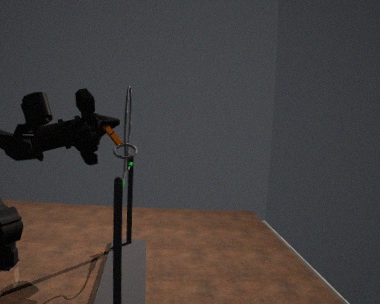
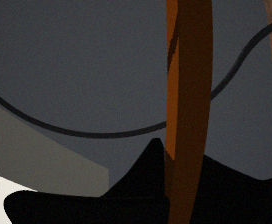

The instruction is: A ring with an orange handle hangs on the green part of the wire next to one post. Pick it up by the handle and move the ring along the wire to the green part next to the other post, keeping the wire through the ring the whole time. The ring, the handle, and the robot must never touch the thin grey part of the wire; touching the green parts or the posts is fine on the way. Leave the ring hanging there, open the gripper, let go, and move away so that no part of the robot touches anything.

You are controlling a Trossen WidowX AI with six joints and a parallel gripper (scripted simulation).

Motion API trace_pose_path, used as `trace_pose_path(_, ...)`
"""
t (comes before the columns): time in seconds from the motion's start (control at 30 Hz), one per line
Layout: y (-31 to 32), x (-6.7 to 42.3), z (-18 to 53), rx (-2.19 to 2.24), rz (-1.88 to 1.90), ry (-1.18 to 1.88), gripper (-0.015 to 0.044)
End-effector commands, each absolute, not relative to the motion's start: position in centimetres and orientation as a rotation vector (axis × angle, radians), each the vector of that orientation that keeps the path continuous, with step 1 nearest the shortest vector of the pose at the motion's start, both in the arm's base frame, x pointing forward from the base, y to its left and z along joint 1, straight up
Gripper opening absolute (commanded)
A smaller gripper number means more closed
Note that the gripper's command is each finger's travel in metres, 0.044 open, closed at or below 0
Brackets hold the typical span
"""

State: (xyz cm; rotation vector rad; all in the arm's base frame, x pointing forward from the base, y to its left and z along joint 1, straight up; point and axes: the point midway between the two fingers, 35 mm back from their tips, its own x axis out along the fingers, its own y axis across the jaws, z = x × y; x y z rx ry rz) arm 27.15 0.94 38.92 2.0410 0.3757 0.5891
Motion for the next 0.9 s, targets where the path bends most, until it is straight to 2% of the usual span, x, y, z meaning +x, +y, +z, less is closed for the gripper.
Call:
trace_pose_path(0.0, 0.4, 27.2, 39.9, 2.085, 0.604, 0.358, -0.015)
trace_pose_path(0.87, -1.0, 27.2, 41.5, 2.039, 0.59, 0.377, -0.015)
